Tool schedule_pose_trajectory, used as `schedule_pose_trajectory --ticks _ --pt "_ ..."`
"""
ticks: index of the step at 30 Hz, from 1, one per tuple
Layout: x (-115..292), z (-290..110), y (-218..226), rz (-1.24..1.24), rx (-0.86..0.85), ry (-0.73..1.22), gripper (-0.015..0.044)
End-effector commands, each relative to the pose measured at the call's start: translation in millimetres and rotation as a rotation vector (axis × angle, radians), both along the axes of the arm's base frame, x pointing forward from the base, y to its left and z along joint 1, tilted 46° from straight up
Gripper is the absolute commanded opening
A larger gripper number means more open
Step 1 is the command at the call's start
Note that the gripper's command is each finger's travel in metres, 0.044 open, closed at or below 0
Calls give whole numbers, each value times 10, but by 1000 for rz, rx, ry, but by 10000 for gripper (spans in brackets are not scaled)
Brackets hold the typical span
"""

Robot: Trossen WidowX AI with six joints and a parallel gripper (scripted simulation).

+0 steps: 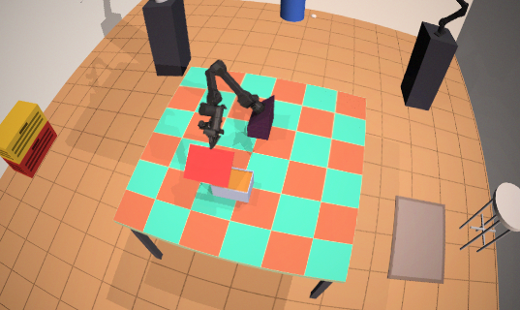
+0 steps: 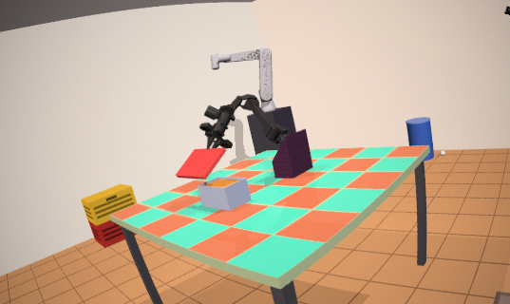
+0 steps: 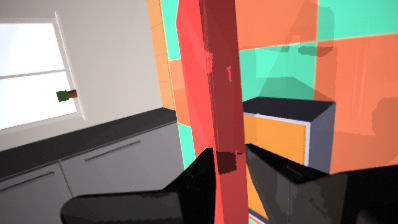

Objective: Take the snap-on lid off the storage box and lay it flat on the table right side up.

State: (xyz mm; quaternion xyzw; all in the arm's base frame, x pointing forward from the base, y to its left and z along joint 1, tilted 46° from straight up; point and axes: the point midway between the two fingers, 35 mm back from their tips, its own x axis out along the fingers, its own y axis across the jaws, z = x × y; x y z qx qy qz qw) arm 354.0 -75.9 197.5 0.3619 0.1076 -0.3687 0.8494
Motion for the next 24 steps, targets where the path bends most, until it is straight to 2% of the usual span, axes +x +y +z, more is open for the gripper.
schedule_pose_trajectory --ticks 1,24 --pt "2 118 -44 10 1 -14 0" --pt "-77 451 -359 10 -1 -15 0"
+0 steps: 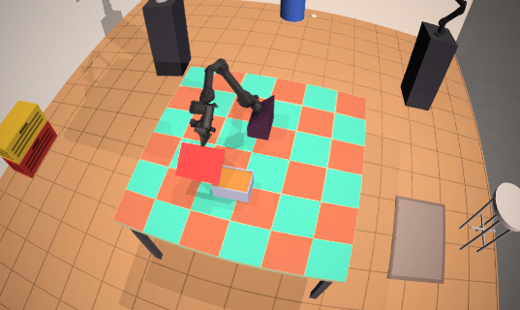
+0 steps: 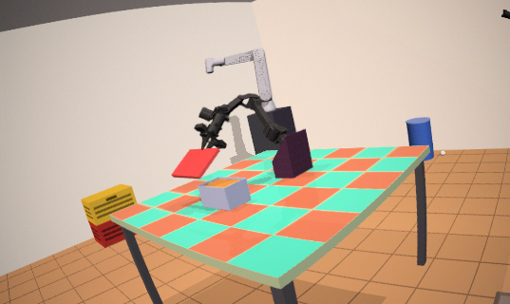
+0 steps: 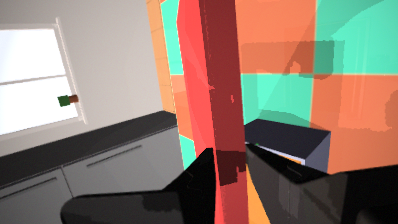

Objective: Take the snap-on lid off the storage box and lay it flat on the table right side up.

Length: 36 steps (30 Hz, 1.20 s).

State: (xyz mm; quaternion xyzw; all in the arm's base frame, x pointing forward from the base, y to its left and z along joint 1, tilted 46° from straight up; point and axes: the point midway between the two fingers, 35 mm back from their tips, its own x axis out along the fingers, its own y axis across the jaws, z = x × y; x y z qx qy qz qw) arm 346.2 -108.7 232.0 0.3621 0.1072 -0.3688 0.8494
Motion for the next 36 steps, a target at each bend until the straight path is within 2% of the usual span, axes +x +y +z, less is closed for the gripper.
schedule_pose_trajectory --ticks 1,36 --pt "-3 121 -45 11 -2 -14 0" --pt "-126 633 -518 11 -6 -16 0"
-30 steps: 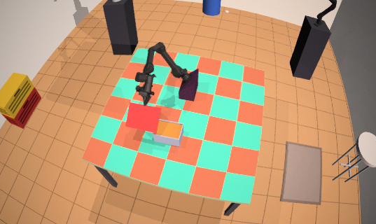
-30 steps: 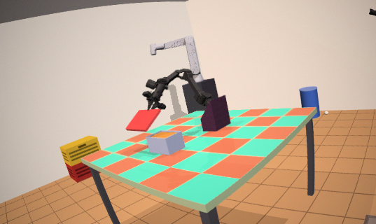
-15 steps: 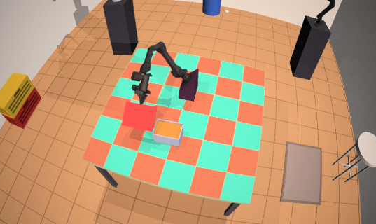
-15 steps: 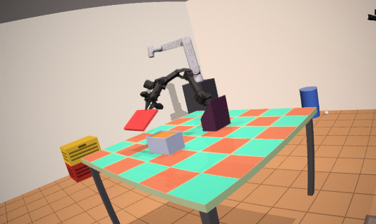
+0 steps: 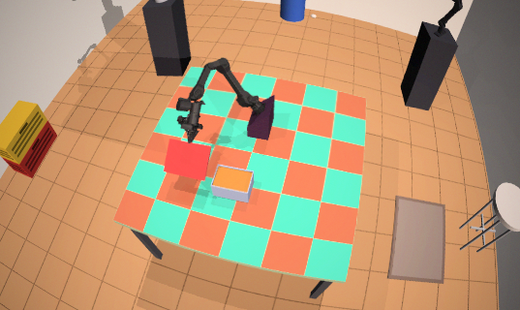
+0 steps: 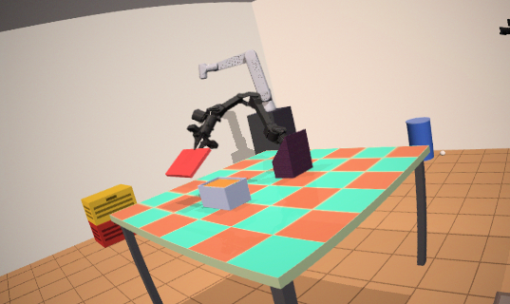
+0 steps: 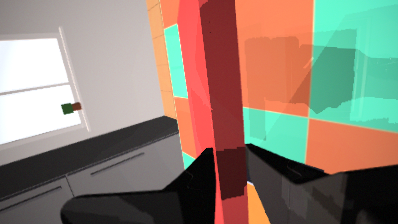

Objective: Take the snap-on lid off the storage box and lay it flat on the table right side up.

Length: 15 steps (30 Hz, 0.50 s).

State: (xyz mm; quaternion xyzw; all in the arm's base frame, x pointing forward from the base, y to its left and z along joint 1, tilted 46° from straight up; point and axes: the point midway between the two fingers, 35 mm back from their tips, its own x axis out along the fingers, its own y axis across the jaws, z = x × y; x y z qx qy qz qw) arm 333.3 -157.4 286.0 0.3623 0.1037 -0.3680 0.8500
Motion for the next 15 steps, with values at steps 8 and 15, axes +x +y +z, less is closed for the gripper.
schedule_pose_trajectory --ticks 8,15 --pt "-26 210 -139 11 -5 -10 0" --pt "-38 257 -184 11 -5 -10 0"
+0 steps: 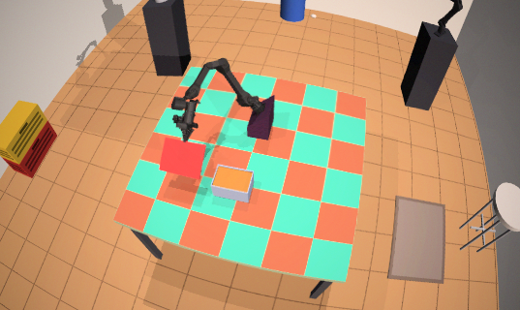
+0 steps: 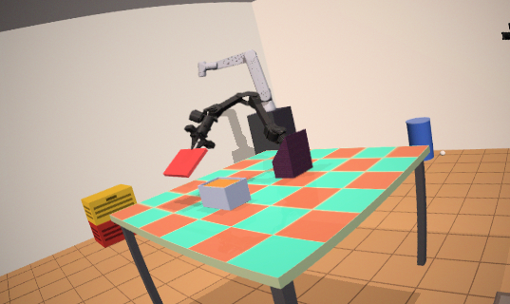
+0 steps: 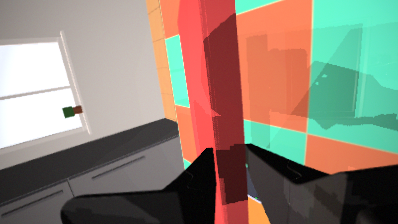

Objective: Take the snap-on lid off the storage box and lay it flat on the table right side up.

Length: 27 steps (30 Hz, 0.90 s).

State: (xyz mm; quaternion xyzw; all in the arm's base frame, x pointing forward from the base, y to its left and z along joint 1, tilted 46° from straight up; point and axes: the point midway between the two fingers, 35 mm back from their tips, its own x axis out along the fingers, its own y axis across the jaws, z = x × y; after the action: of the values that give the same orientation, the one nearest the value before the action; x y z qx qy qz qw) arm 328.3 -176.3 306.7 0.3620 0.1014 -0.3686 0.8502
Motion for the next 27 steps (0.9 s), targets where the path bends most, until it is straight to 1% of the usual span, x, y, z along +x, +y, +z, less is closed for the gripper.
schedule_pose_trajectory --ticks 1,27 --pt "11 45 4 14 -3 -7 0" --pt "-14 -157 -144 14 -4 -7 0"
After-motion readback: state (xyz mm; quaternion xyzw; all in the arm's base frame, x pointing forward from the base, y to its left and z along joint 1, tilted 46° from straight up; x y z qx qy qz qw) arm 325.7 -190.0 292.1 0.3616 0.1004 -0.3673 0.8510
